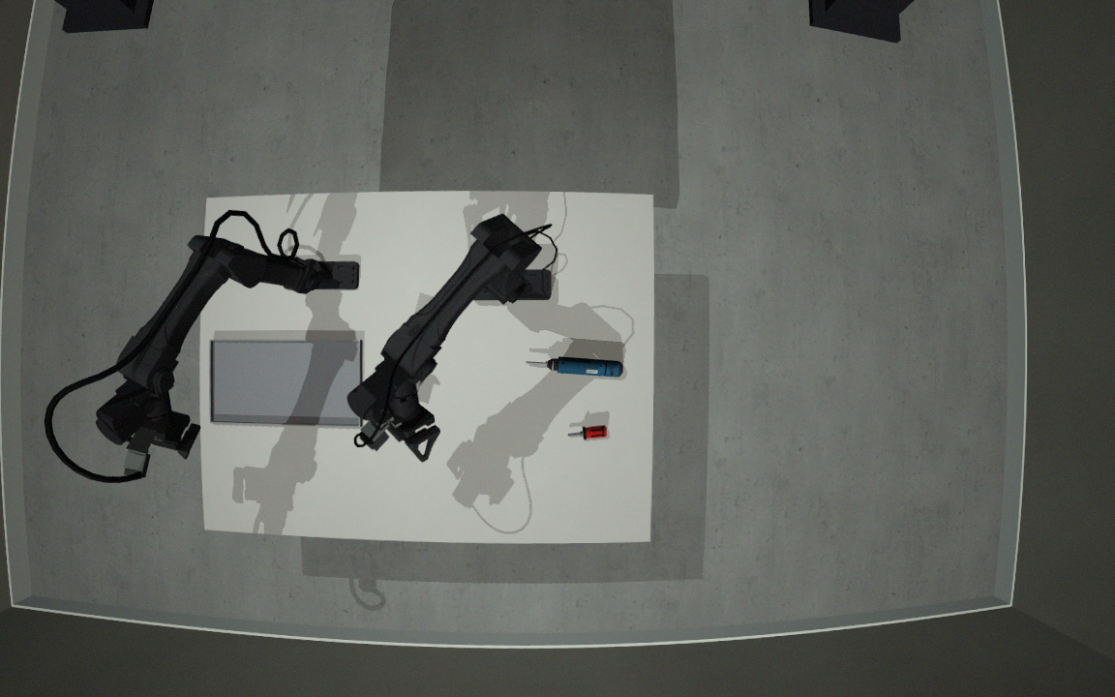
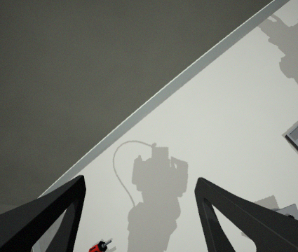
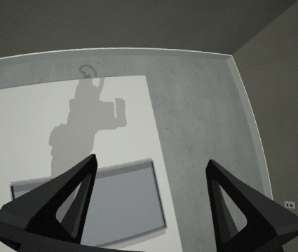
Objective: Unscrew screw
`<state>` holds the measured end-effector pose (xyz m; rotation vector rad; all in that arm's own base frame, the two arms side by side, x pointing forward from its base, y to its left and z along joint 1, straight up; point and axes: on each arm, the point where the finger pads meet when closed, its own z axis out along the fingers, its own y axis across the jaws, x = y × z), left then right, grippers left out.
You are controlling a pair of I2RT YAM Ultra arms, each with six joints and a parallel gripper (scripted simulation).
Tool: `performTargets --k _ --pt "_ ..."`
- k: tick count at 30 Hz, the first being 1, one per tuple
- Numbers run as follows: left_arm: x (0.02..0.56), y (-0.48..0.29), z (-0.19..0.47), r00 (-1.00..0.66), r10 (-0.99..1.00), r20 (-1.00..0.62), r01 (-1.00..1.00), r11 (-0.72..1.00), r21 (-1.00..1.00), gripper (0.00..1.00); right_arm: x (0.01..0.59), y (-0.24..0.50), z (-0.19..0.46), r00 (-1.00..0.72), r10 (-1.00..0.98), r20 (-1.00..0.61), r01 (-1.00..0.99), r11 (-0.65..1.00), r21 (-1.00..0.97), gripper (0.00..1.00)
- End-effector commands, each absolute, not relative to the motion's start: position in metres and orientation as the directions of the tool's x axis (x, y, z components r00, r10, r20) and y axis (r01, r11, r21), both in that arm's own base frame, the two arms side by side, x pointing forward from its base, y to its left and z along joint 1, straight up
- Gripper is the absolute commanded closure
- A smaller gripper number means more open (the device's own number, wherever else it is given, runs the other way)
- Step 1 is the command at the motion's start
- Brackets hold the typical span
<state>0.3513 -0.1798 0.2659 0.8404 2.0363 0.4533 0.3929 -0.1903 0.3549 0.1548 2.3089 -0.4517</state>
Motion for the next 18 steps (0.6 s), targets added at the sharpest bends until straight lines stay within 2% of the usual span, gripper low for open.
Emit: performTargets --k 1,7,8,18 --pt "0.3516 -0.1800 0.2698 -0.395 0.703 -0.591 0.388 0.711 0.586 0.18 0.3929 -0.1903 0.3589 -0.693 -0.029 -0.721 0.248 0.929 -0.276 0.00" --pt "0.3516 -0.1800 0.2698 -0.395 0.703 -0.591 0.388 0.711 0.586 0.18 0.3929 -0.1903 0.3589 -0.693 -0.029 -0.721 0.248 0.929 -0.276 0.00" --pt "0.3516 -0.1800 0.2698 -0.395 0.703 -0.591 0.388 0.711 0.586 0.35 0.3929 -0.1903 0.3589 -0.693 -0.029 -0.721 0.248 0.929 -0.276 0.00" --pt "0.3516 -0.1800 0.2698 -0.395 0.703 -0.591 0.388 0.711 0.586 0.35 0.3929 -0.1903 0.3589 -0.693 -0.029 -0.721 0.248 0.929 -0.276 0.00"
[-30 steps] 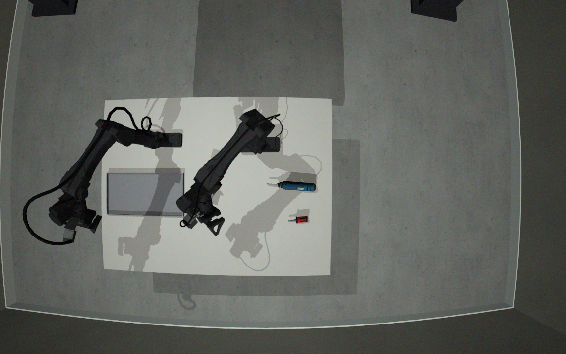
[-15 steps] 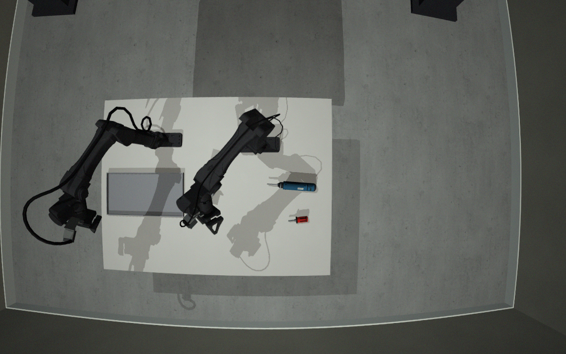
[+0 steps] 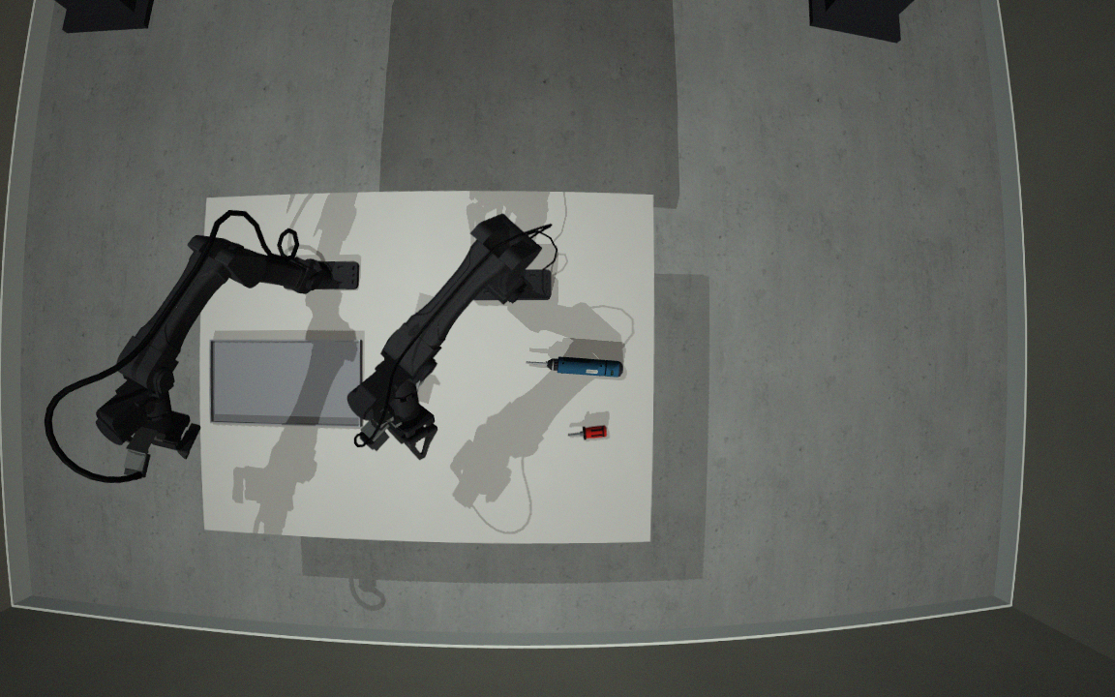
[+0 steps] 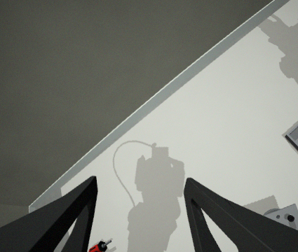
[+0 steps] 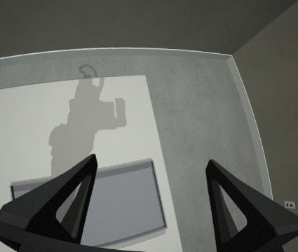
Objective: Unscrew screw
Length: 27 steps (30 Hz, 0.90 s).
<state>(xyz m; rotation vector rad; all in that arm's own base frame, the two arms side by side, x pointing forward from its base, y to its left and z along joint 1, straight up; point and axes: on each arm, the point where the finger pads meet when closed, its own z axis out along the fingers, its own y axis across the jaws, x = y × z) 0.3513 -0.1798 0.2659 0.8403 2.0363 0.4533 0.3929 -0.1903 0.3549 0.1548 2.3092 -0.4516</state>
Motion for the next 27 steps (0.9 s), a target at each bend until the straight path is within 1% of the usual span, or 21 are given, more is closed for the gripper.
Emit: performTargets --k 1,6,9,13,15,18,20,23,27 --pt "0.352 -0.180 0.270 -0.395 0.703 -0.591 0.388 0.711 0.586 0.35 0.393 -0.190 0.359 -0.693 -0.029 -0.721 0.248 0.929 -0.276 0.00" --pt "0.352 -0.180 0.270 -0.395 0.703 -0.591 0.388 0.711 0.586 0.35 0.393 -0.190 0.359 -0.693 -0.029 -0.721 0.248 0.929 -0.276 0.00" --pt "0.357 -0.157 0.240 -0.496 0.663 -0.561 0.374 0.746 0.552 0.35 0.393 -0.190 0.359 -0.693 -0.029 -0.721 0.248 0.929 -0.276 0.00" --pt "0.364 -0.130 0.225 -0.584 0.588 -0.560 0.321 0.801 0.505 0.35 0.393 -0.190 0.359 -0.693 -0.029 -0.721 0.248 0.929 -0.276 0.00" --pt "0.372 -0.119 0.229 -0.610 0.538 -0.582 0.280 0.833 0.477 0.35 0.393 -0.190 0.359 -0.693 -0.029 -0.721 0.248 0.929 -0.276 0.00" --pt "0.375 -0.098 0.211 -0.675 0.479 -0.561 0.241 0.862 0.446 0.35 0.393 -0.190 0.359 -0.693 -0.029 -0.721 0.248 0.929 -0.276 0.00" --pt "0.372 -0.096 0.223 -0.658 0.470 -0.589 0.227 0.869 0.440 0.35 0.393 -0.190 0.359 -0.693 -0.029 -0.721 0.248 0.929 -0.276 0.00" --pt "0.376 -0.101 0.223 -0.650 0.481 -0.588 0.233 0.863 0.449 0.35 0.393 -0.190 0.359 -0.693 -0.029 -0.721 0.248 0.929 -0.276 0.00" --pt "0.372 -0.069 0.194 -0.745 0.377 -0.550 0.163 0.903 0.398 0.35 0.393 -0.190 0.359 -0.693 -0.029 -0.721 0.248 0.929 -0.276 0.00"
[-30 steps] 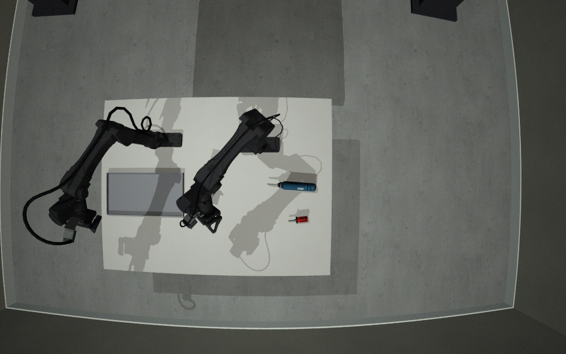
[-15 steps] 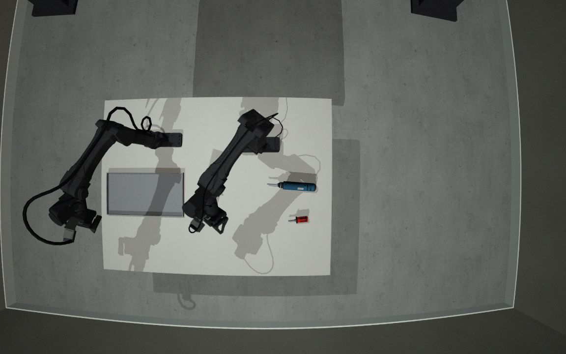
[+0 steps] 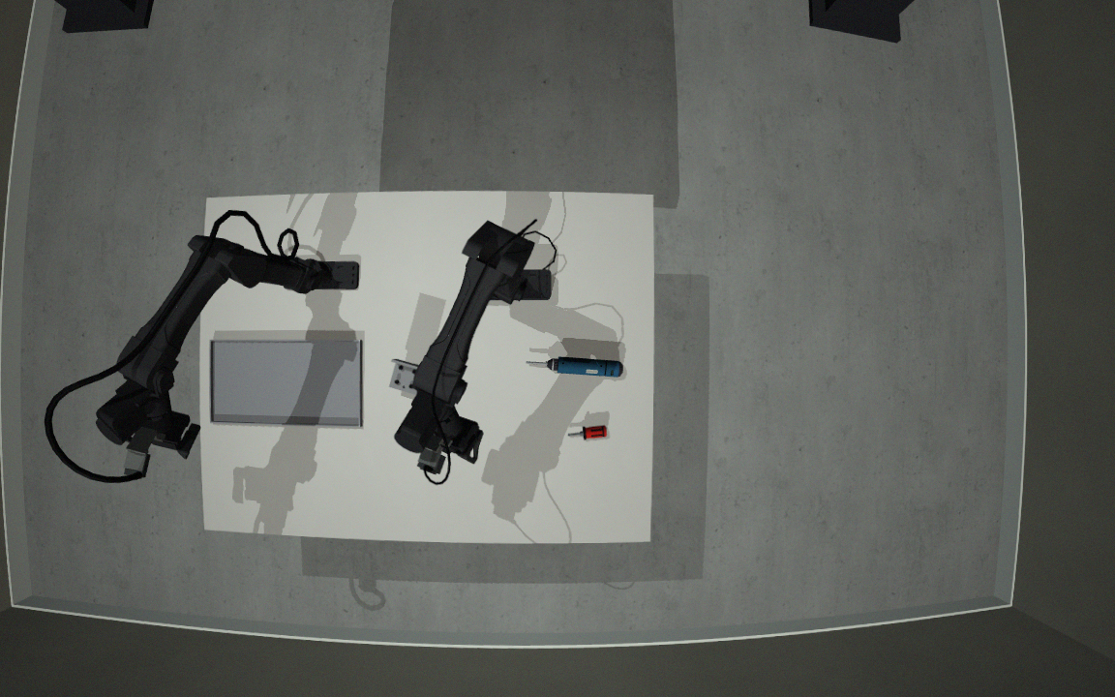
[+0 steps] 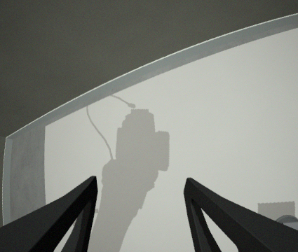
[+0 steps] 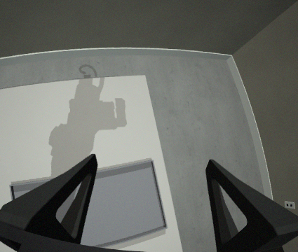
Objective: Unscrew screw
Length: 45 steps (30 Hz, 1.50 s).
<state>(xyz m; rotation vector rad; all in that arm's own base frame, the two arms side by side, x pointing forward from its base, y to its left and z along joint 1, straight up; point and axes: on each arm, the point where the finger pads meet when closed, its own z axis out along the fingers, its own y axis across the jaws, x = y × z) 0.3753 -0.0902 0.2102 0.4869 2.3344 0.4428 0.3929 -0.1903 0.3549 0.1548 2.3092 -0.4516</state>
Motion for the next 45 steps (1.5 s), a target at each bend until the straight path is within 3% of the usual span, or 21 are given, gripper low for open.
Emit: performTargets --k 1,8,13,20,25,30,42,45 --pt "0.372 -0.063 0.187 -0.766 0.352 -0.538 0.146 0.910 0.388 0.35 0.393 -0.190 0.359 -0.693 -0.029 -0.721 0.248 0.929 -0.276 0.00" --pt "0.372 -0.016 0.164 -0.847 0.154 -0.509 -0.010 0.952 0.305 0.35 0.393 -0.190 0.359 -0.693 -0.029 -0.721 0.248 0.929 -0.276 0.00" --pt "0.377 -0.019 0.178 -0.822 0.164 -0.545 -0.013 0.952 0.306 0.35 0.393 -0.190 0.359 -0.693 -0.029 -0.721 0.248 0.929 -0.276 0.00" --pt "0.356 0.028 0.138 -0.886 -0.068 -0.458 -0.191 0.955 0.228 0.35 0.393 -0.190 0.359 -0.693 -0.029 -0.721 0.248 0.929 -0.276 0.00" --pt "0.347 0.059 0.124 -0.880 -0.227 -0.417 -0.324 0.929 0.177 0.35 0.393 -0.190 0.359 -0.693 -0.029 -0.721 0.248 0.929 -0.276 0.00" --pt "0.355 0.057 0.137 -0.863 -0.211 -0.459 -0.320 0.932 0.173 0.35 0.393 -0.190 0.359 -0.693 -0.029 -0.721 0.248 0.929 -0.276 0.00" --pt "0.305 0.120 0.089 -0.747 -0.598 -0.290 -0.641 0.763 0.076 0.35 0.393 -0.190 0.359 -0.693 -0.029 -0.721 0.248 0.929 -0.276 0.00" --pt "0.314 0.120 0.100 -0.743 -0.581 -0.333 -0.633 0.771 0.067 0.35 0.393 -0.190 0.359 -0.693 -0.029 -0.721 0.248 0.929 -0.276 0.00"
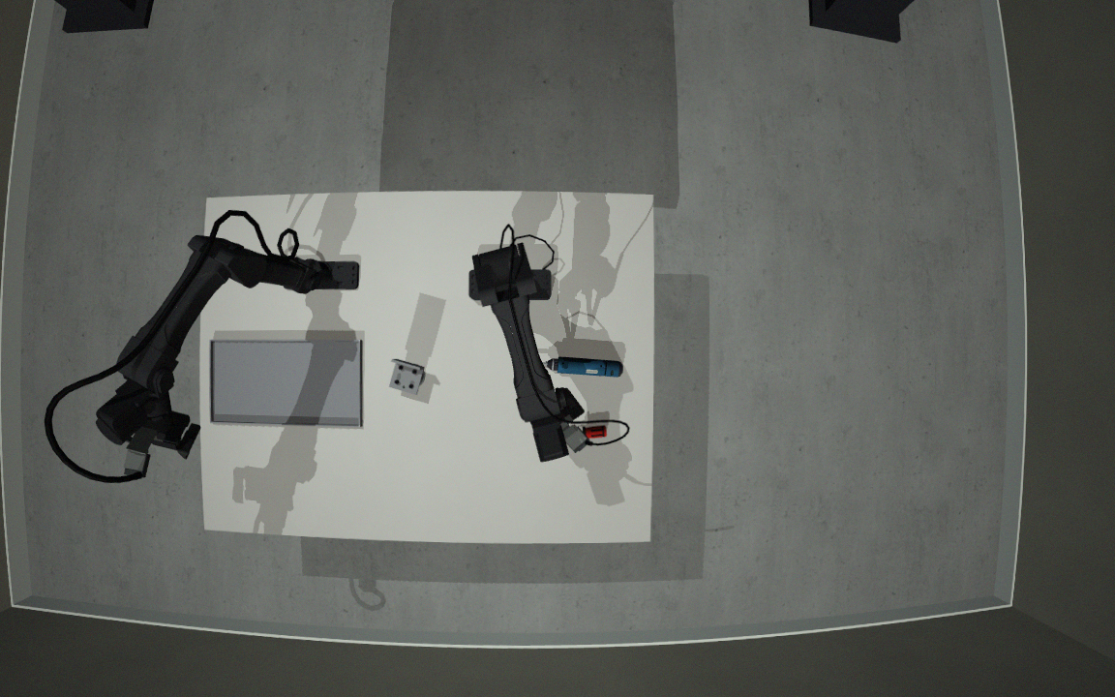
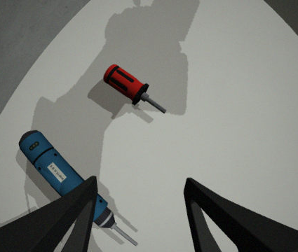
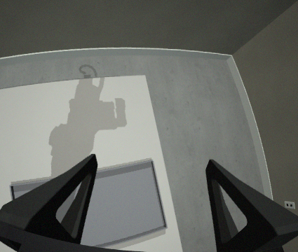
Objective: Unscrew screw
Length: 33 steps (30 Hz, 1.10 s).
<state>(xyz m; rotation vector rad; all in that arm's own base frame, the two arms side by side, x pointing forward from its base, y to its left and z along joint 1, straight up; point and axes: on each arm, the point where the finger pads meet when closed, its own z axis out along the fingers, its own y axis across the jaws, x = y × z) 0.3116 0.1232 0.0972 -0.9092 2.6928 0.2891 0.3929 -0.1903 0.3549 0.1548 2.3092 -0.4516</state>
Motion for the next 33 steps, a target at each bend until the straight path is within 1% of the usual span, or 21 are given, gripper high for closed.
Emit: performTargets --k 1,2,3,6,14,17,19,23,28,31,33 --pt "0.314 0.120 0.100 -0.743 -0.581 -0.333 -0.633 0.771 0.067 0.35 0.393 -0.190 0.359 -0.693 -0.029 -0.721 0.248 0.929 -0.276 0.00" --pt "0.314 0.120 0.100 -0.743 -0.581 -0.333 -0.633 0.771 0.067 0.35 0.393 -0.190 0.359 -0.693 -0.029 -0.721 0.248 0.929 -0.276 0.00" --pt "0.300 0.123 0.096 -0.719 -0.625 -0.304 -0.668 0.742 0.057 0.35 0.393 -0.190 0.359 -0.693 -0.029 -0.721 0.248 0.929 -0.276 0.00" --pt "0.285 0.134 0.078 -0.665 -0.708 -0.237 -0.737 0.674 0.053 0.35 0.393 -0.190 0.359 -0.693 -0.029 -0.721 0.248 0.929 -0.276 0.00" --pt "0.251 0.162 0.060 -0.457 -0.880 -0.132 -0.888 0.459 0.021 0.35 0.393 -0.190 0.359 -0.693 -0.029 -0.721 0.248 0.929 -0.276 0.00" --pt "0.257 0.166 0.074 -0.450 -0.875 -0.176 -0.889 0.458 -0.008 0.35 0.393 -0.190 0.359 -0.693 -0.029 -0.721 0.248 0.929 -0.276 0.00" --pt "0.257 0.166 0.074 -0.450 -0.875 -0.176 -0.889 0.458 -0.008 0.35 0.393 -0.190 0.359 -0.693 -0.029 -0.721 0.248 0.929 -0.276 0.00" --pt "0.231 0.169 0.051 -0.331 -0.941 -0.073 -0.944 0.331 0.016 0.35 0.393 -0.190 0.359 -0.693 -0.029 -0.721 0.248 0.929 -0.276 0.00" --pt "0.207 0.179 0.041 -0.162 -0.987 -0.004 -0.987 0.162 0.017 0.35 0.393 -0.190 0.359 -0.693 -0.029 -0.721 0.248 0.929 -0.276 0.00" --pt "0.195 0.186 0.038 -0.058 -0.998 0.031 -0.998 0.058 0.017 0.35 0.393 -0.190 0.359 -0.693 -0.029 -0.721 0.248 0.929 -0.276 0.00" --pt "0.198 0.189 0.047 -0.058 -0.998 0.003 -0.998 0.058 -0.008 0.35 0.393 -0.190 0.359 -0.693 -0.029 -0.721 0.248 0.929 -0.276 0.00"
